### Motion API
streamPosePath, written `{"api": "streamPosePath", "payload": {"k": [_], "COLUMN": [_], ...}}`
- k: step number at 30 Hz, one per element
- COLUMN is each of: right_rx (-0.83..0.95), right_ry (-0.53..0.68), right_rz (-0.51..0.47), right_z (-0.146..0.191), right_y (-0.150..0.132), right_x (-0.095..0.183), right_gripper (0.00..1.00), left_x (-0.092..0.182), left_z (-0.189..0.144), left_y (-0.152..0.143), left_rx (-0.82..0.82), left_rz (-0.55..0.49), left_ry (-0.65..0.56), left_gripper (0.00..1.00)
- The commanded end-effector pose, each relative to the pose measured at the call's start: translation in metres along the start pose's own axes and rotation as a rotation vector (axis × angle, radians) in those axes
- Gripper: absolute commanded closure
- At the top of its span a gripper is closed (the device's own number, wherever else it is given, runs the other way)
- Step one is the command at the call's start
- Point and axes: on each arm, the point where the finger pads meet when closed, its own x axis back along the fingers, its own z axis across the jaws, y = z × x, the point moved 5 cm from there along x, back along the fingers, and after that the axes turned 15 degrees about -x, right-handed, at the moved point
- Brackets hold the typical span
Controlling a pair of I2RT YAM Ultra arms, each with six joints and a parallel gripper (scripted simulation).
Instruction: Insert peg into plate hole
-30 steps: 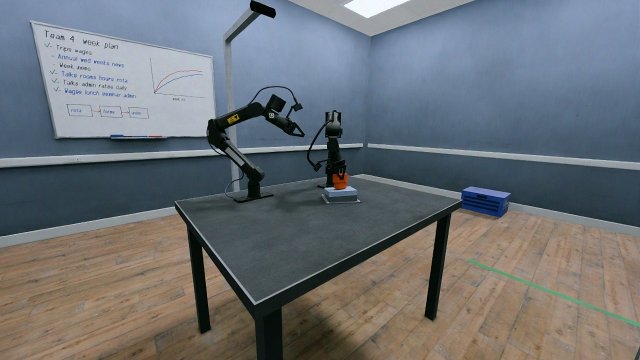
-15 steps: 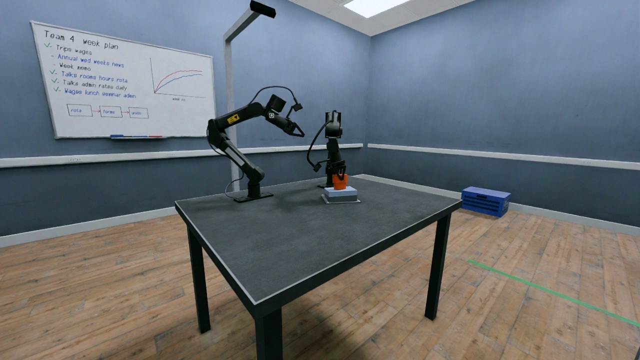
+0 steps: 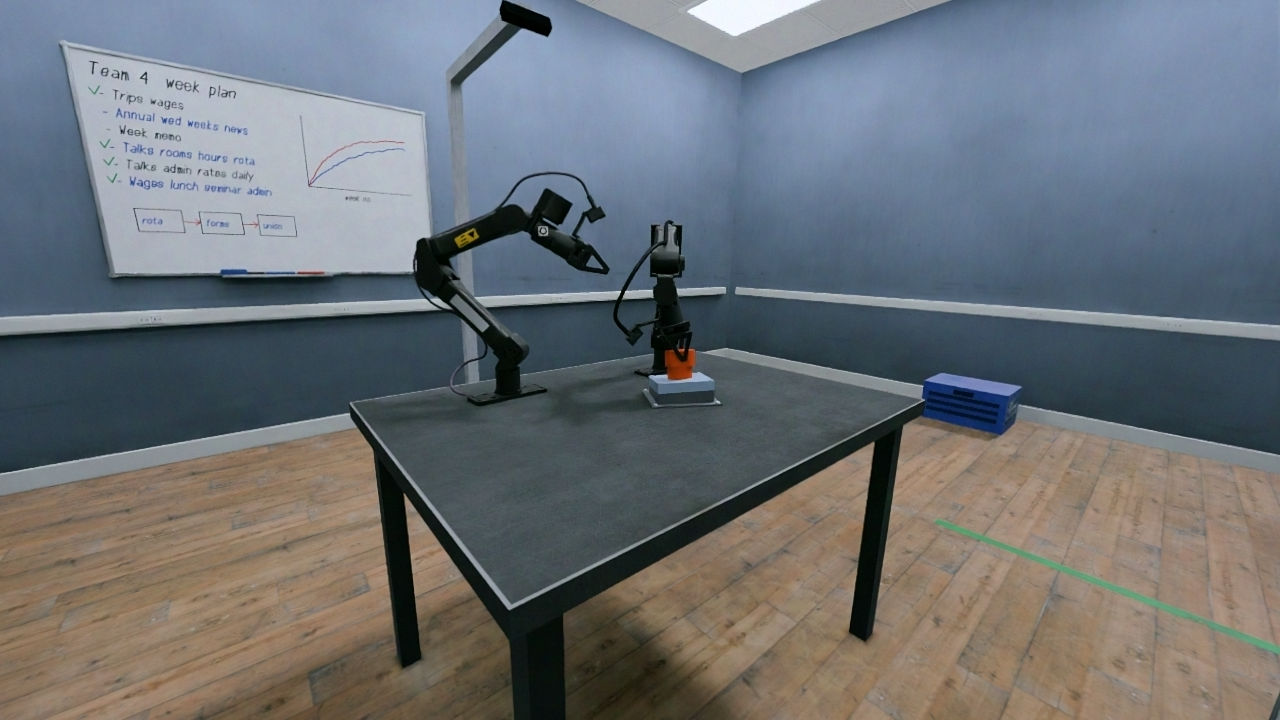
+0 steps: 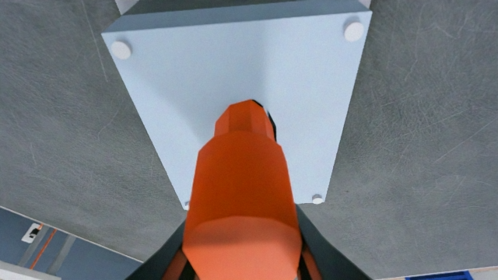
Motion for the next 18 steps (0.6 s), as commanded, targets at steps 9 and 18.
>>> {"api": "streamPosePath", "payload": {"k": [9,18], "right_rx": [-0.005,-0.005], "right_ry": [0.004,0.004], "right_rz": [-0.011,-0.011], "right_z": [0.002,0.002], "right_y": [0.0043,0.0043], "right_x": [0.0081,0.0081], "right_gripper": [0.0,0.0], "left_x": [-0.0141,-0.0103], "left_z": [-0.0003,0.0014], "left_y": [0.0003,-0.0002], "left_rx": [0.011,0.014], "left_rz": [0.002,0.004], "left_ry": [-0.019,-0.026], "left_gripper": [0.6,0.6]}}
